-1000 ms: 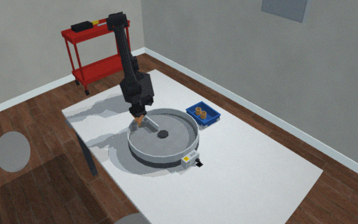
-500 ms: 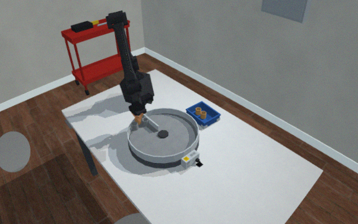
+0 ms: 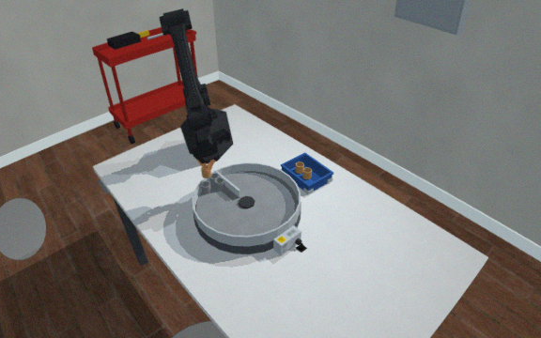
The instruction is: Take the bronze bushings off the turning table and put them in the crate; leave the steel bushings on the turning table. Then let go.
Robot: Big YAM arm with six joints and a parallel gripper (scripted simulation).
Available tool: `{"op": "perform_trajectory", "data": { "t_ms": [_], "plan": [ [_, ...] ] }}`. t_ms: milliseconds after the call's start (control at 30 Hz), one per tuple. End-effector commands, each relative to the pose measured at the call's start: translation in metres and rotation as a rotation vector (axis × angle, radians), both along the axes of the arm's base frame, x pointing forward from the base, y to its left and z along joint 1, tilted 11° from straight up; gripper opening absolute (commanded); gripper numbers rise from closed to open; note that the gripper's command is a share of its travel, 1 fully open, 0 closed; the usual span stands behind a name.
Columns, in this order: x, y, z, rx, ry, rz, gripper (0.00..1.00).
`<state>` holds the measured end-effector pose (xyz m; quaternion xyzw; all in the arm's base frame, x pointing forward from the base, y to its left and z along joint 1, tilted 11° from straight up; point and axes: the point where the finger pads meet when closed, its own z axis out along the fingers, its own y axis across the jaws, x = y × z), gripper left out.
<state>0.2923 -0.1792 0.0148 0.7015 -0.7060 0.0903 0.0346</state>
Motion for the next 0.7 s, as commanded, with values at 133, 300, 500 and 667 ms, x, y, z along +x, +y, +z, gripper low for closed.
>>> {"op": "perform_trajectory", "data": {
  "t_ms": [133,300,500,667],
  "plan": [
    [0.0168,-0.0044,0.0191,-0.021,-0.044,-0.005,0.00],
    [0.0165,-0.0043,0.0181,-0.019,-0.041,-0.005,0.00],
    [0.0165,-0.0043,0.0181,-0.019,-0.041,-0.005,0.00],
    [0.0165,-0.0043,0.0181,-0.019,-0.041,-0.005,0.00]
  ]
}}
